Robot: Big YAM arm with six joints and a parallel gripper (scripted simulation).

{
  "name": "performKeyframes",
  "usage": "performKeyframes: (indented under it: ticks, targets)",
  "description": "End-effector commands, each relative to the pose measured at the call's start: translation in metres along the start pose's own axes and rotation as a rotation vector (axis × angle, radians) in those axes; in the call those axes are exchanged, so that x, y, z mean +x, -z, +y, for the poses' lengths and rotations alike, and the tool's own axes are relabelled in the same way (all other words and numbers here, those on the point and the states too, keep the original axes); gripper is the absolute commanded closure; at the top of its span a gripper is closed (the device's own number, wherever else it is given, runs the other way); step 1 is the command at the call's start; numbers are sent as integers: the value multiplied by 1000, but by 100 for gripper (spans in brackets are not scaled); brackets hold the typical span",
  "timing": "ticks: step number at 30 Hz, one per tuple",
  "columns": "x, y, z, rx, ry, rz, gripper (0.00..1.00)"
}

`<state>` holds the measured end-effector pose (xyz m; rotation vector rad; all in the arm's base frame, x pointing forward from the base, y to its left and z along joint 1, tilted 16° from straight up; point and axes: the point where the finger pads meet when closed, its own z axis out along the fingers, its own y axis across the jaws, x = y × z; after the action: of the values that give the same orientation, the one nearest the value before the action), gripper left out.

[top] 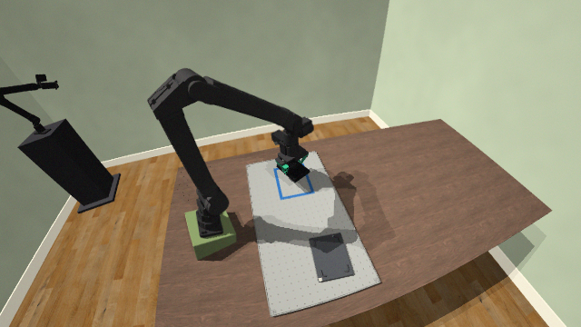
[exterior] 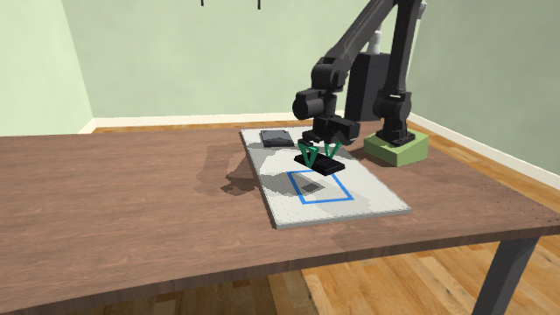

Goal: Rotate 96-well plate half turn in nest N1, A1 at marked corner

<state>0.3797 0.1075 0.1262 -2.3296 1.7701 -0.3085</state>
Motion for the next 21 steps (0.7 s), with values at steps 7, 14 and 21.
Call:
performKeyframes:
  ticks: [7, 14, 21]
  targets:
    - [-3, 21, -8, 12, -7, -2, 100]
    - [-1, 22, -12, 27, -4, -2, 100]
    - [-1, 22, -12, 27, -4, -2, 100]
